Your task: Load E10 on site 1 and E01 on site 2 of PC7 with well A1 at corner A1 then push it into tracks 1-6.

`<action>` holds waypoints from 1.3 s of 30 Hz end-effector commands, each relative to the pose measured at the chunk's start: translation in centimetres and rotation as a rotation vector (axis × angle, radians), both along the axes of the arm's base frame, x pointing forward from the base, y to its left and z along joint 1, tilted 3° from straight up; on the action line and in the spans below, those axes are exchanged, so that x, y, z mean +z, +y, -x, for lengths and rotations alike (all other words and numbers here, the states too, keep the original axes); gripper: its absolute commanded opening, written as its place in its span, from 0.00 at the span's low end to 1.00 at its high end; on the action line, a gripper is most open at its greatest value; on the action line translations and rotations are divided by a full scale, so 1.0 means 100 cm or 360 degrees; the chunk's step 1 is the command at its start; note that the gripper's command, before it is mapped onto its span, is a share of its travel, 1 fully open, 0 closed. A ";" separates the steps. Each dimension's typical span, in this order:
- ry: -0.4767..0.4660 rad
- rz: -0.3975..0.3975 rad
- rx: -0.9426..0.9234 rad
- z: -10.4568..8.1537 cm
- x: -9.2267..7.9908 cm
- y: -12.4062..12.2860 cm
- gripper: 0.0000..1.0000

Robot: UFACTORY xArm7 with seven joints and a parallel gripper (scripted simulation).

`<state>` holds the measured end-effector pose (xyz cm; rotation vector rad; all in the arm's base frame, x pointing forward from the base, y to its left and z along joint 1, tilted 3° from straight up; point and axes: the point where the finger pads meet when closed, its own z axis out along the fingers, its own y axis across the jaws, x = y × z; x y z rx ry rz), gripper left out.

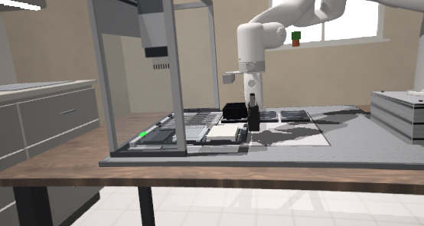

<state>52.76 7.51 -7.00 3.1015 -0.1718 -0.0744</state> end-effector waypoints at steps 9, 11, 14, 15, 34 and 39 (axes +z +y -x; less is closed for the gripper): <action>-0.0005 -0.0001 0.0000 -0.002 0.020 0.001 0.82; -0.0005 -0.0001 0.0000 -0.002 0.023 0.001 0.82; -0.0005 -0.0001 0.0000 -0.002 0.028 0.001 0.82; -0.0005 -0.0001 0.0000 -0.002 0.030 0.001 0.82; -0.0005 -0.0001 0.0000 -0.004 0.055 0.002 0.82; -0.0005 -0.0001 0.0000 -0.004 0.063 0.002 0.82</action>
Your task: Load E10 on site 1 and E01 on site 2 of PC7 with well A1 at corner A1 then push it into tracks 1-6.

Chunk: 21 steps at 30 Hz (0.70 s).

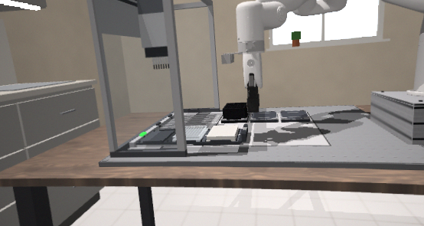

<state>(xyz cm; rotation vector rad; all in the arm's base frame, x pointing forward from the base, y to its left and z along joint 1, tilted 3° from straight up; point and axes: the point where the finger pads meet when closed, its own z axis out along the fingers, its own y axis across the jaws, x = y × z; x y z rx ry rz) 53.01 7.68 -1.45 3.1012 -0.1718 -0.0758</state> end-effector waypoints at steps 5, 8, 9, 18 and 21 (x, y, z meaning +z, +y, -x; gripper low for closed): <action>-0.0007 -0.0002 0.0000 -0.002 0.016 0.001 0.82; -0.0007 -0.0002 0.0000 -0.002 0.021 0.001 0.82; -0.0007 -0.0002 0.0000 -0.002 0.022 0.001 0.82; -0.0007 -0.0002 0.0000 -0.003 0.034 0.002 0.82; -0.0007 -0.0002 0.0000 -0.003 0.039 0.002 0.82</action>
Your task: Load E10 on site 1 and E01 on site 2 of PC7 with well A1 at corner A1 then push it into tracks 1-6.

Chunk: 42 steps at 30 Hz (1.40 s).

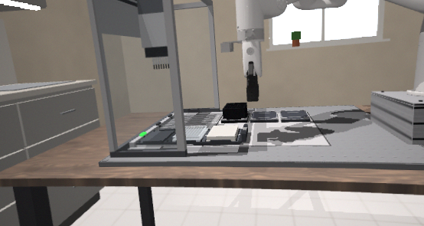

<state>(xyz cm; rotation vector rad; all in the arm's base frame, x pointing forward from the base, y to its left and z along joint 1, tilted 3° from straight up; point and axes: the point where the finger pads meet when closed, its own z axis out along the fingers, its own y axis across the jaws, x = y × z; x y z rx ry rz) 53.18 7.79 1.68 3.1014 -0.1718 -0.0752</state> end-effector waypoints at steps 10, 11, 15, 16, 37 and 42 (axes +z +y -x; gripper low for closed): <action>-0.0006 -0.0001 0.0000 -0.002 0.021 0.001 0.82; -0.0006 -0.0001 0.0000 -0.002 0.023 0.001 0.82; -0.0006 -0.0001 0.0000 -0.002 0.029 0.001 0.82; -0.0006 -0.0001 0.0000 -0.003 0.031 0.001 0.82; -0.0006 -0.0001 0.0000 -0.003 0.048 0.002 0.82; -0.0006 -0.0001 0.0000 -0.003 0.048 0.002 0.82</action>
